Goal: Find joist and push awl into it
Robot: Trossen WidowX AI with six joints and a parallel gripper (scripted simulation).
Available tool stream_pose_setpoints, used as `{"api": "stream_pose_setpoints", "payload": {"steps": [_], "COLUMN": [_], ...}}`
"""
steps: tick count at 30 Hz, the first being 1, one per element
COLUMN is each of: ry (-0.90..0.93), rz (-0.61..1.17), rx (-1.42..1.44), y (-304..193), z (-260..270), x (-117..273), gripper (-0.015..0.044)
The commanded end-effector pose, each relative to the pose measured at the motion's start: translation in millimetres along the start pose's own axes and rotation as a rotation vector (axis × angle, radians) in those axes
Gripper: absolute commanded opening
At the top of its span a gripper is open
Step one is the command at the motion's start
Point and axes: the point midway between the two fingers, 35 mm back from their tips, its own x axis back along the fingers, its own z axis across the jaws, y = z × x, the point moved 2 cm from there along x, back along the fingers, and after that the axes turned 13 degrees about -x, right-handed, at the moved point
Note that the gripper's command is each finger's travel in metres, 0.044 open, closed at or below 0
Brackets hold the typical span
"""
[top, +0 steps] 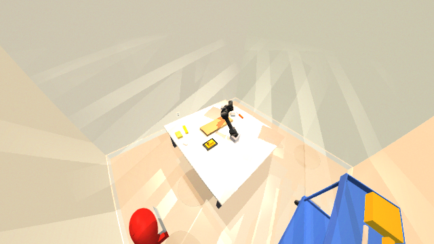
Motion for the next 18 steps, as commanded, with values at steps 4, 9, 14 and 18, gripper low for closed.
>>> {"api": "stream_pose_setpoints", "payload": {"steps": [4, 9, 14, 18], "ry": [0.003, 0.003, 0.004, 0.004], "rz": [-0.001, -0.001, -0.001, -0.001], "rx": [-0.006, -0.006, -0.006, -0.006], "y": [-3.4, -5.4, -7.6, -9.3], "z": [-0.7, -1.1, -1.4, -1.7], "x": [-4.2, -7.0, -9.9, -12.1], "gripper": [0.0000, 0.0000, 0.0000, 0.0000]}}
